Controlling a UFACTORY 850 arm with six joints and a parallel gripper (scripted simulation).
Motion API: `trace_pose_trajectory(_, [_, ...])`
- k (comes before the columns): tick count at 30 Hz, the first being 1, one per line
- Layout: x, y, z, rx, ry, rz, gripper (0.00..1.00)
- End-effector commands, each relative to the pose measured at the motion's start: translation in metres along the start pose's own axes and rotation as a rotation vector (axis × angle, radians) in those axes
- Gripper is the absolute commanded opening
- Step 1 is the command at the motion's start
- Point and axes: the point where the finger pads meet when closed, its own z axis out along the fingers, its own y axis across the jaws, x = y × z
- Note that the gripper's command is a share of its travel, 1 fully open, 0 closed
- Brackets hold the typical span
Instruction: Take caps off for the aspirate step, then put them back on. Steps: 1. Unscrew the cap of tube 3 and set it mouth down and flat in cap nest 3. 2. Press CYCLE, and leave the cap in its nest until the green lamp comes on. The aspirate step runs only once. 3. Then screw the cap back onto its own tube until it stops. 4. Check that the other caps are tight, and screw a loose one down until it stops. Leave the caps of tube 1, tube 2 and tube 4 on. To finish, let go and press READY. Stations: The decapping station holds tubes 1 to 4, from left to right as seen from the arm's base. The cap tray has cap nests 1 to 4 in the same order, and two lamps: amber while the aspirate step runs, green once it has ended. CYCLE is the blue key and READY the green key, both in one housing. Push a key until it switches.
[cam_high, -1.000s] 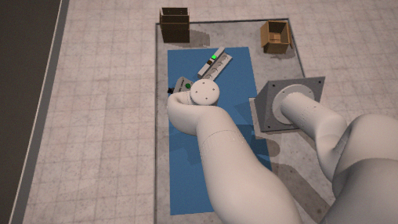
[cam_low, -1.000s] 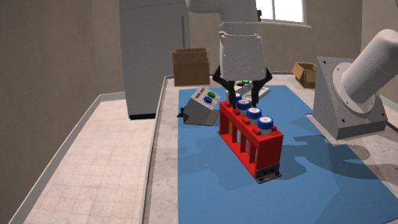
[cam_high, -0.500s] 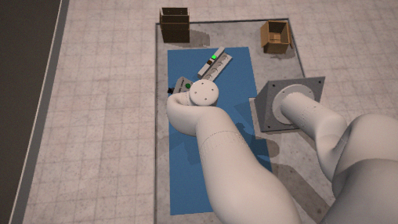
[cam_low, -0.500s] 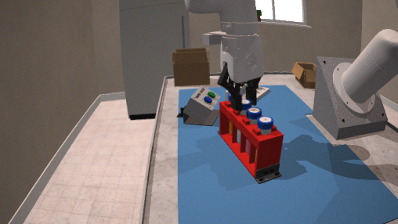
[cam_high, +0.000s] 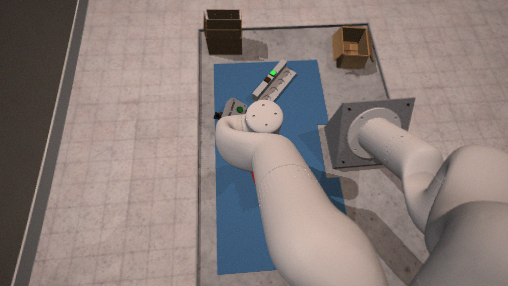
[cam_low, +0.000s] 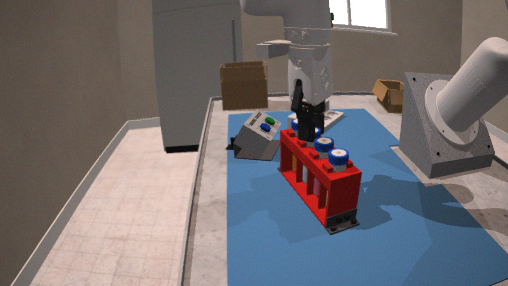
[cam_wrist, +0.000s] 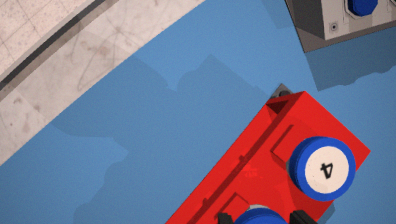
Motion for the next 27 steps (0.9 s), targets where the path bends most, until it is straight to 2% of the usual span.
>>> trace_pose_trajectory(1, [0.0005,-0.0003,-0.0005,0.003,0.003,-0.004,0.0])
trace_pose_trajectory(11, [0.0006,-0.0003,-0.0005,0.003,0.003,-0.004,0.0])
trace_pose_trajectory(13, [0.0005,-0.0003,-0.0004,0.003,0.003,0.096,0.0])
trace_pose_trajectory(15, [0.0005,-0.0003,-0.0004,0.003,0.003,0.096,0.0])
trace_pose_trajectory(27, [0.0005,-0.0003,0.0001,0.004,0.002,0.696,0.0])
